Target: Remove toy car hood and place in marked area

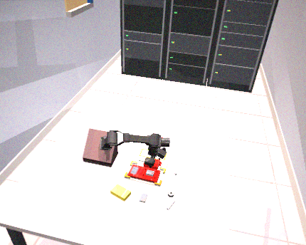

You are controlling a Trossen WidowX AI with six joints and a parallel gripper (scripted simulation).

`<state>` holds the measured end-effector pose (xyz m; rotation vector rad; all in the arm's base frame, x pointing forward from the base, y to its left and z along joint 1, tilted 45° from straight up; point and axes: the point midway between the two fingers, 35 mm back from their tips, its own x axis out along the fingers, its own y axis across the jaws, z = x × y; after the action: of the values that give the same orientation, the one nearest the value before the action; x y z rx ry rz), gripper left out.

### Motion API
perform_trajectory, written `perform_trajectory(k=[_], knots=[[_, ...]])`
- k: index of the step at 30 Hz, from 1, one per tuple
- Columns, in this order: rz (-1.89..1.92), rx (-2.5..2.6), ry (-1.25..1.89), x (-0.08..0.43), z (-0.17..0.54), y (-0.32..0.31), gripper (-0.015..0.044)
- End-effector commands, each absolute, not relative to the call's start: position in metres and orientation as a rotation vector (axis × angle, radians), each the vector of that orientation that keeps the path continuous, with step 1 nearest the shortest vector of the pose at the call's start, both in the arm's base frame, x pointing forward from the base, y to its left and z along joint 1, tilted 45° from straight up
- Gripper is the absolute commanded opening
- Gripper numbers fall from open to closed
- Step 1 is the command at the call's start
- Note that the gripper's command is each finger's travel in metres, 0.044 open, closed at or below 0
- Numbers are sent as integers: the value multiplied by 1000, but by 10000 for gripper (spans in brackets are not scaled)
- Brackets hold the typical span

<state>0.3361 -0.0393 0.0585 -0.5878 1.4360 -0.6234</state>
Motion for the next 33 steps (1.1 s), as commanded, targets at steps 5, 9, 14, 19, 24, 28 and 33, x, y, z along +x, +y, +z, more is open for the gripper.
perform_trajectory(k=[5, 9, 14, 19, 24, 28, 33], knots=[[-612, -573, 1434, 341, 35, -10, 0], [-609, -569, 1435, 341, 23, 4, 0], [-606, -566, 1436, 340, 8, 22, 0], [-605, -564, 1436, 337, -7, 39, 0], [-606, -562, 1437, 333, -22, 56, 0], [-609, -562, 1437, 329, -35, 69, 0], [-611, -565, 1437, 321, -50, 84, 0]])
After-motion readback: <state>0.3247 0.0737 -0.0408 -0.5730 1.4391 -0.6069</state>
